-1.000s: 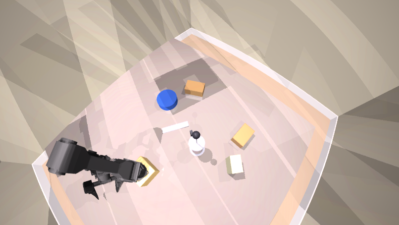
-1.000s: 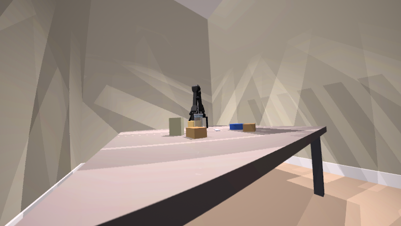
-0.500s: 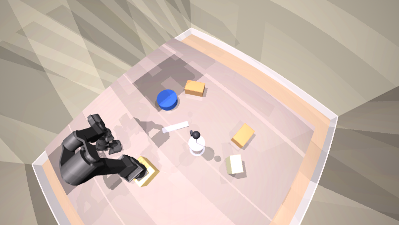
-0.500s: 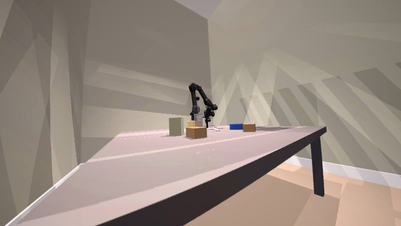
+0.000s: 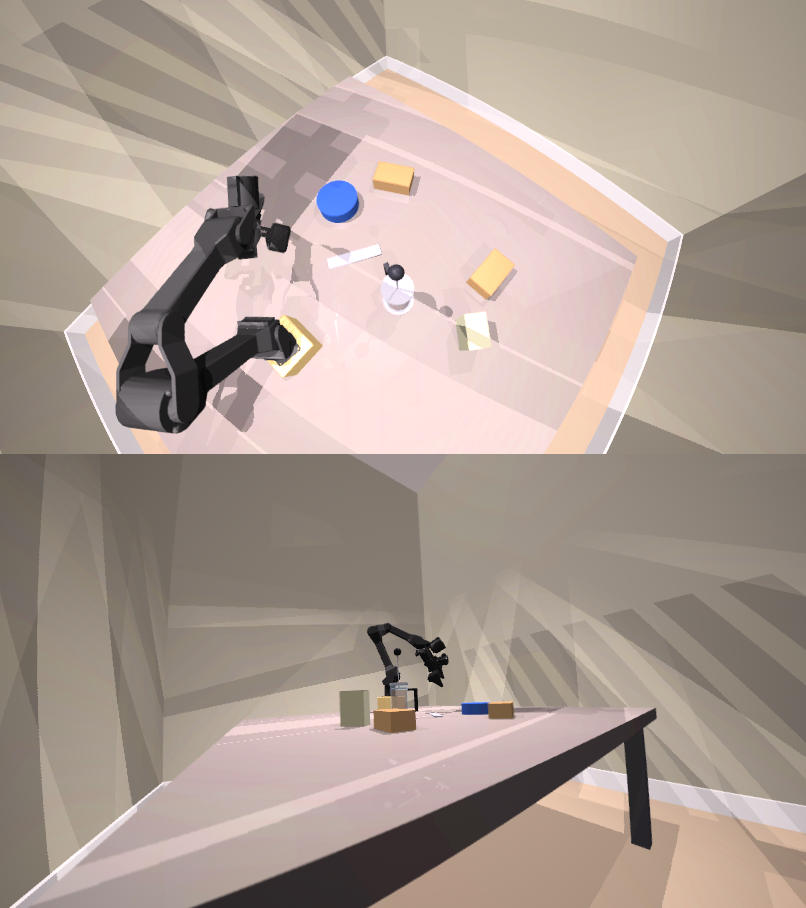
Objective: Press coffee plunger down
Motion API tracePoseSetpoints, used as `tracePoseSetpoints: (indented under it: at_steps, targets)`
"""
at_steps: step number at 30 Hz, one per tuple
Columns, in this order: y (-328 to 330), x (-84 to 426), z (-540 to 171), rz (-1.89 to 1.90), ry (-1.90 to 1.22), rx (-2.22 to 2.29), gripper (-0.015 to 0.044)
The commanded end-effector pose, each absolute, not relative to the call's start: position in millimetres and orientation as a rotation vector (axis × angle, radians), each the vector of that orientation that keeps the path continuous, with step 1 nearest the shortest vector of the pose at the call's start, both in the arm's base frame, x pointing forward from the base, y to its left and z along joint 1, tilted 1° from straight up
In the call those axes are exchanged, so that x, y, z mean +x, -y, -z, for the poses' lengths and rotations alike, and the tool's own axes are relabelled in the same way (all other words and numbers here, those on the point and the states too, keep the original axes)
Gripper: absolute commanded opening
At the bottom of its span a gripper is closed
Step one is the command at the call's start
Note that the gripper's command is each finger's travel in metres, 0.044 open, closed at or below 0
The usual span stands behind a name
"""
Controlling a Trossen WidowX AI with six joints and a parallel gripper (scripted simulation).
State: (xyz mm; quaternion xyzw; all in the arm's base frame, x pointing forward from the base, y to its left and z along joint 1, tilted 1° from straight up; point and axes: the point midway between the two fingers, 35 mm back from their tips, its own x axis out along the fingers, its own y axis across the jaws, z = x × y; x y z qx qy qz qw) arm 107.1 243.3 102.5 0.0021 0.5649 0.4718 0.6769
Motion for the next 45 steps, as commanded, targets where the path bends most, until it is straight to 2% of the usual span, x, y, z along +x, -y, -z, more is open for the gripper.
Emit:
tracePoseSetpoints:
  at_steps: [1,7,12,17,23,28,35,45]
  targets:
    - [-217,159,-130,-0.909,-1.114,0.066,0.0440]
    - [-150,221,-170,-0.622,-0.908,0.127,0.0440]
    - [-79,248,-205,-0.358,-0.753,0.140,0.0440]
    - [-7,251,-238,-0.084,-0.626,0.130,0.0440]
    - [65,228,-273,0.230,-0.513,0.098,0.0440]
    - [72,225,-267,0.266,-0.502,0.094,0.0440]
    - [71,227,-217,0.266,-0.501,0.094,0.0440]
    - [72,231,-215,0.266,-0.501,0.094,0.0440]
